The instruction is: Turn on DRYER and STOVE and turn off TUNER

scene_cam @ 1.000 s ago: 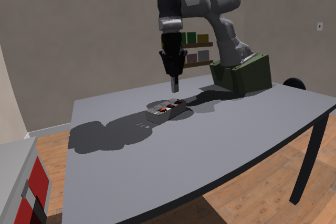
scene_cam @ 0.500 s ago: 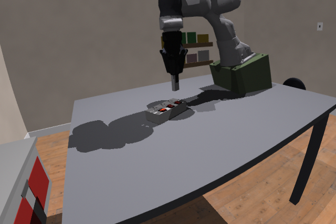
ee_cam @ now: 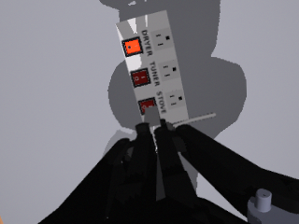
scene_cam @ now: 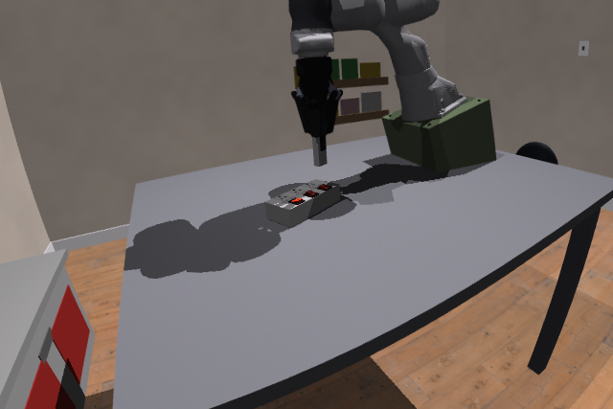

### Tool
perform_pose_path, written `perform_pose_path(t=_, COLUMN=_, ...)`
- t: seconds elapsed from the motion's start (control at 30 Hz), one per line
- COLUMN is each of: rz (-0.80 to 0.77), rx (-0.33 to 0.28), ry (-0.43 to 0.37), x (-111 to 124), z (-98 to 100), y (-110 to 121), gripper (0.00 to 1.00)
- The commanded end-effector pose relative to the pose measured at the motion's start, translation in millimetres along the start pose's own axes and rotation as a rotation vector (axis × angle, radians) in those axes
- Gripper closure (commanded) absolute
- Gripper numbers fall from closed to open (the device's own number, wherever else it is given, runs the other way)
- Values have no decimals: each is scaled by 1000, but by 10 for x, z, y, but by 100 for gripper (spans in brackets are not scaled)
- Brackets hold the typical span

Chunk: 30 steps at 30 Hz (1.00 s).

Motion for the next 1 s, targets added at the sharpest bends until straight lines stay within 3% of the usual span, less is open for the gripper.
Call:
perform_pose_path(t=0.0, rz=4, rx=-1, ry=4, x=-6, z=7, y=0, gripper=100)
perform_pose_path(t=0.97, rz=4, rx=-1, ry=3, x=-6, z=-116, y=1, gripper=100)
Point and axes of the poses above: the point where the finger pads meet when closed, its own z axis back along the fingers, its own y axis across the jaws, x = y × z, the point moved 6 cm from there along z, back along the fingers, and after that the axes turned 13 degrees about z, right-handed, at the moved point
